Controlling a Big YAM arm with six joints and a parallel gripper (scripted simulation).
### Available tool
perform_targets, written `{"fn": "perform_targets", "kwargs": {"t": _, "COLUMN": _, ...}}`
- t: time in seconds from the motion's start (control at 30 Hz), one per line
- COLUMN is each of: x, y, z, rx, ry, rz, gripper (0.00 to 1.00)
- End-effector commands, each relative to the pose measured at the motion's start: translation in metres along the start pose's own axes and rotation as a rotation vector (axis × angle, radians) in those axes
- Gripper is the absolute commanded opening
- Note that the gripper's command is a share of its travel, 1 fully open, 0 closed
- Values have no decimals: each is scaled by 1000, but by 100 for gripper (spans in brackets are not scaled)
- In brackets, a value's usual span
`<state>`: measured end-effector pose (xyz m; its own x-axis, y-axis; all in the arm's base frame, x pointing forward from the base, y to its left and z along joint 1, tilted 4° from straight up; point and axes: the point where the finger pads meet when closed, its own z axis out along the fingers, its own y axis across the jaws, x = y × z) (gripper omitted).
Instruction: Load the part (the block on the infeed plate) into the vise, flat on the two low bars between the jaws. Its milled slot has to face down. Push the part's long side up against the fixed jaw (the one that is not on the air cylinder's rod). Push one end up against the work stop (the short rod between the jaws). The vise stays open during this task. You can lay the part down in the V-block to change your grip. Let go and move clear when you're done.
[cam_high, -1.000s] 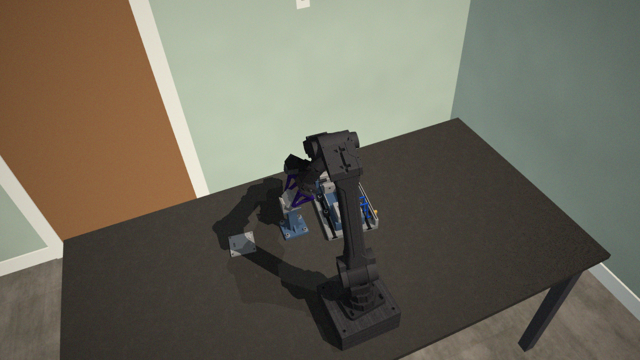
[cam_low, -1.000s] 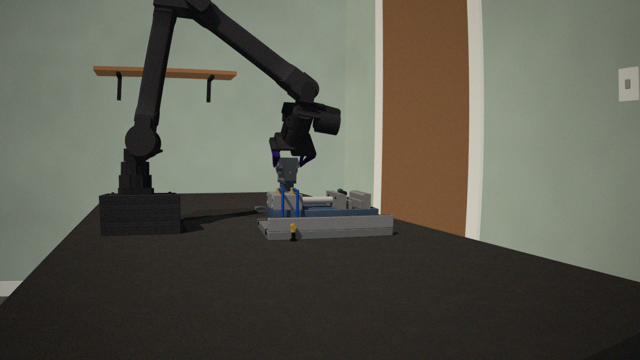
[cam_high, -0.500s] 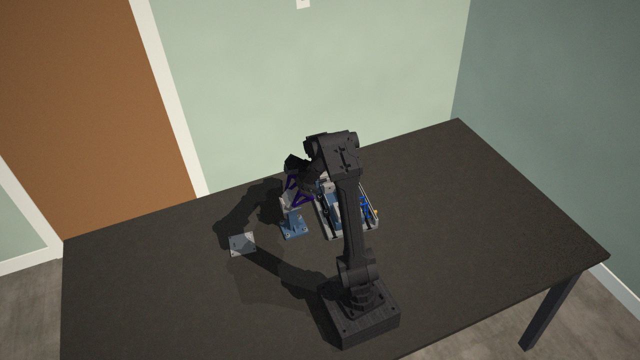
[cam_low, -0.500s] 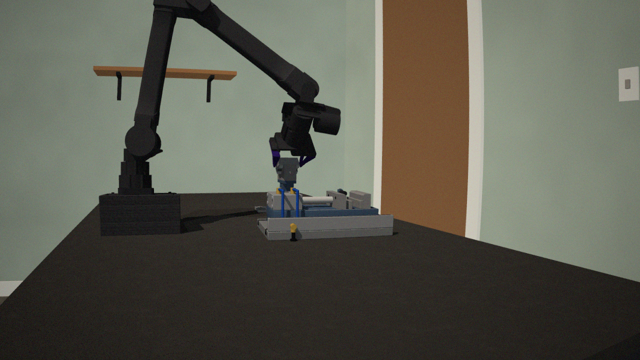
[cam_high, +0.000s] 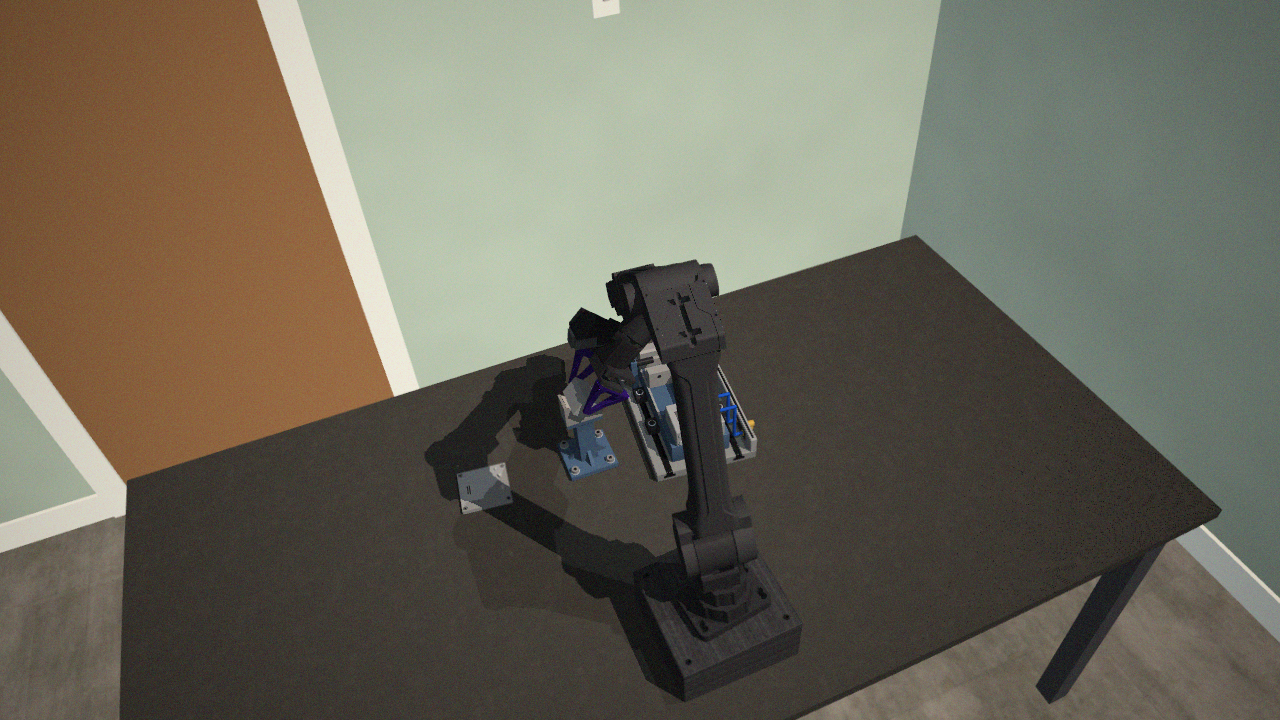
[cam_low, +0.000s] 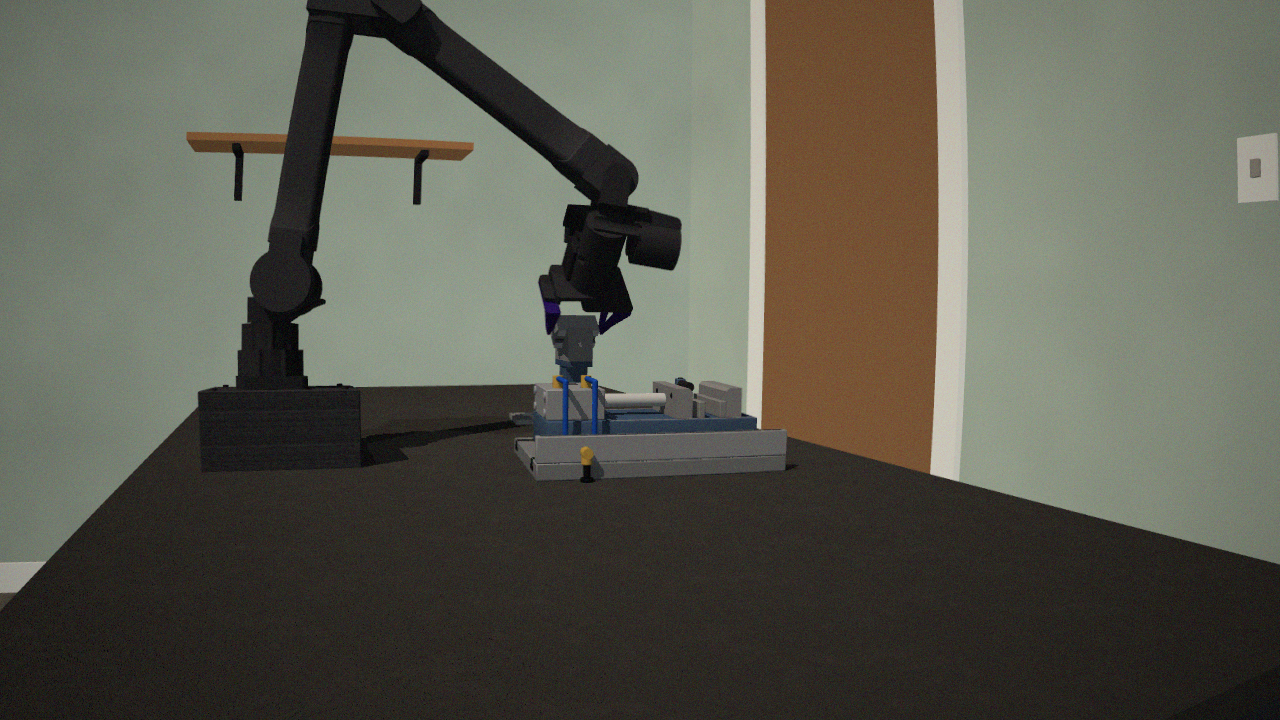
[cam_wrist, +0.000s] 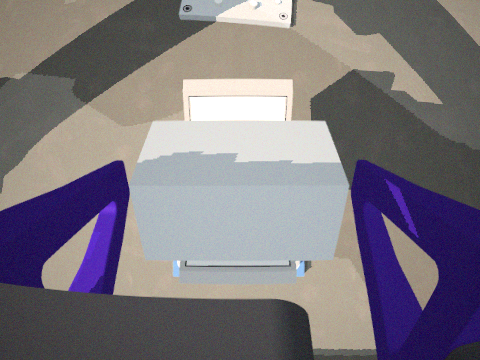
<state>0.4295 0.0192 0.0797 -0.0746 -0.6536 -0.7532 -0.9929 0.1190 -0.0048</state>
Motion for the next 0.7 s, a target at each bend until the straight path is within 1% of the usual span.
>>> {"fn": "perform_targets", "kwargs": {"t": 0.0, "x": -2, "y": -4, "z": 5, "rx": -4, "ry": 0, "rz": -5, "gripper": 81}}
{"fn": "perform_targets", "kwargs": {"t": 0.4, "x": 2, "y": -2, "z": 9, "rx": -10, "ry": -2, "rz": 2, "gripper": 81}}
{"fn": "perform_targets", "kwargs": {"t": 0.47, "x": 2, "y": -5, "z": 9, "rx": -5, "ry": 0, "rz": -4, "gripper": 81}}
{"fn": "perform_targets", "kwargs": {"t": 0.67, "x": 2, "y": -4, "z": 9, "rx": -10, "ry": 9, "rz": 2, "gripper": 81}}
